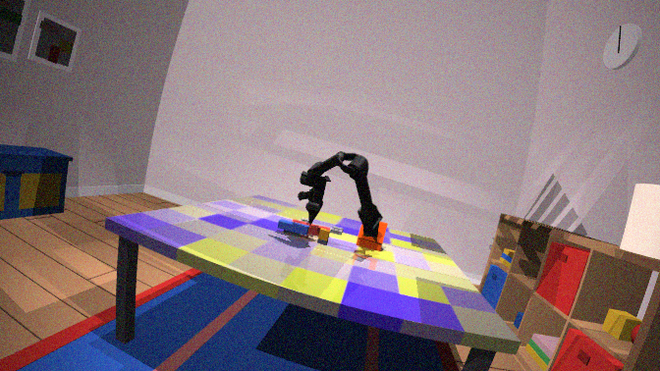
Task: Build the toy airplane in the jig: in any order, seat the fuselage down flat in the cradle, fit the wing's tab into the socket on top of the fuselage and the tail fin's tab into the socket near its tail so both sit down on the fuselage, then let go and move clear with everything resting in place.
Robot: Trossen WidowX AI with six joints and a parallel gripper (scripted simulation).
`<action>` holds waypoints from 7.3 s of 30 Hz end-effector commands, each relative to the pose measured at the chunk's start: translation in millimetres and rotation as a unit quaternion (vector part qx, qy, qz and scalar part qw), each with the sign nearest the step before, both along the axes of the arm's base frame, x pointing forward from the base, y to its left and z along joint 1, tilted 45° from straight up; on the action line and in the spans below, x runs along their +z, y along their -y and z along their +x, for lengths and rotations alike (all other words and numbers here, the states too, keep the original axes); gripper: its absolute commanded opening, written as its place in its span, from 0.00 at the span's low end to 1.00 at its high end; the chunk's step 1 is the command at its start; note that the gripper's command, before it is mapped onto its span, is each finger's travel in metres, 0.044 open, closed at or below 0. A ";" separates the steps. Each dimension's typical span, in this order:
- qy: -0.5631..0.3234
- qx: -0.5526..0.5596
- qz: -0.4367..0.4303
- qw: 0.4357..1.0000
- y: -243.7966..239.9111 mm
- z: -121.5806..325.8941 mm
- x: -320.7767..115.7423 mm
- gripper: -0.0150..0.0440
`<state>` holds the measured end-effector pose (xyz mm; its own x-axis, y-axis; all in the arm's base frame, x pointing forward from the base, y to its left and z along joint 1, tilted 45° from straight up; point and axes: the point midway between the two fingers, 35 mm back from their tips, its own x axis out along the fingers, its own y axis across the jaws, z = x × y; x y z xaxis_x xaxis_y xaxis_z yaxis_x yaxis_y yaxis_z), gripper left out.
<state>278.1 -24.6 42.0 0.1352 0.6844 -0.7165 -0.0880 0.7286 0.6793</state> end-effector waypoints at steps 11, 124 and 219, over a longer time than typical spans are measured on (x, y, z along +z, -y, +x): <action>-0.005 -0.002 0.004 1.000 -17.5 1.0 -17.4 1.00; -0.038 -0.035 0.005 0.999 102.9 -14.6 -38.4 0.25; -0.049 -0.046 0.006 0.998 92.7 -20.2 -120.7 0.75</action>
<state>257.7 -117.0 -78.9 0.1280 0.6814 -0.7206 0.0468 0.7216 0.6907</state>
